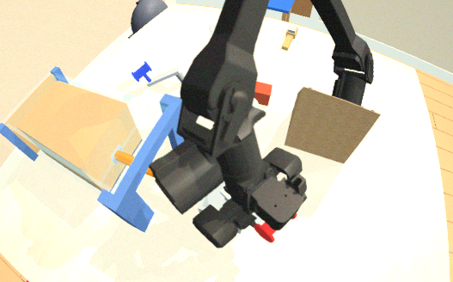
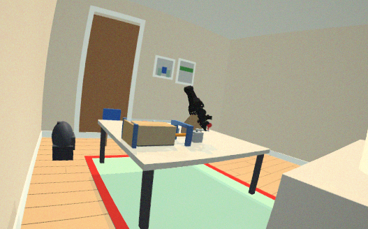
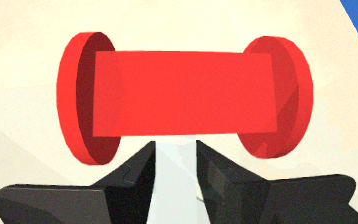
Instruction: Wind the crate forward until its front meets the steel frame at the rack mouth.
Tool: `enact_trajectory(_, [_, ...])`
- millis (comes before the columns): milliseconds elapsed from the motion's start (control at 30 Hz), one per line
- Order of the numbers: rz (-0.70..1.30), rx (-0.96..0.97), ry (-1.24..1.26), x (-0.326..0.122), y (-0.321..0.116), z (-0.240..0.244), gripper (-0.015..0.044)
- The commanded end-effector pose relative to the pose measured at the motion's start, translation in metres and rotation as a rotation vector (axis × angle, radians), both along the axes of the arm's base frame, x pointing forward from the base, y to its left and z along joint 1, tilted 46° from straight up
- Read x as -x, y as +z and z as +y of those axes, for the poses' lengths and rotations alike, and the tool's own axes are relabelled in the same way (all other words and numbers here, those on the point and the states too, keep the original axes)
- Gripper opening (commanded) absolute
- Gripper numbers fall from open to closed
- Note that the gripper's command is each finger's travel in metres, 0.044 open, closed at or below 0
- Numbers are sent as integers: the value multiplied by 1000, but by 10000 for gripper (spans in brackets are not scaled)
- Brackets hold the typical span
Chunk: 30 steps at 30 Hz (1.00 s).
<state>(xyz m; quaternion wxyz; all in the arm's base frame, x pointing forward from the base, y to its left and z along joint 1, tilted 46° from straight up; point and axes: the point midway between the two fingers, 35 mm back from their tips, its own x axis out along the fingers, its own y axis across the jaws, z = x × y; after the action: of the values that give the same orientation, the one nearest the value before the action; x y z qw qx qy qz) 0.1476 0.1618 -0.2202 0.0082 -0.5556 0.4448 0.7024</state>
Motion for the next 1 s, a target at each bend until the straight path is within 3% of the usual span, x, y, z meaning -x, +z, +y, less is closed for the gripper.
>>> enact_trajectory(0, [-27, -1, -24, -1, -2, 1, 0])
enact_trajectory(967, [-269, 11, -266, -14, -14, 10, 0])
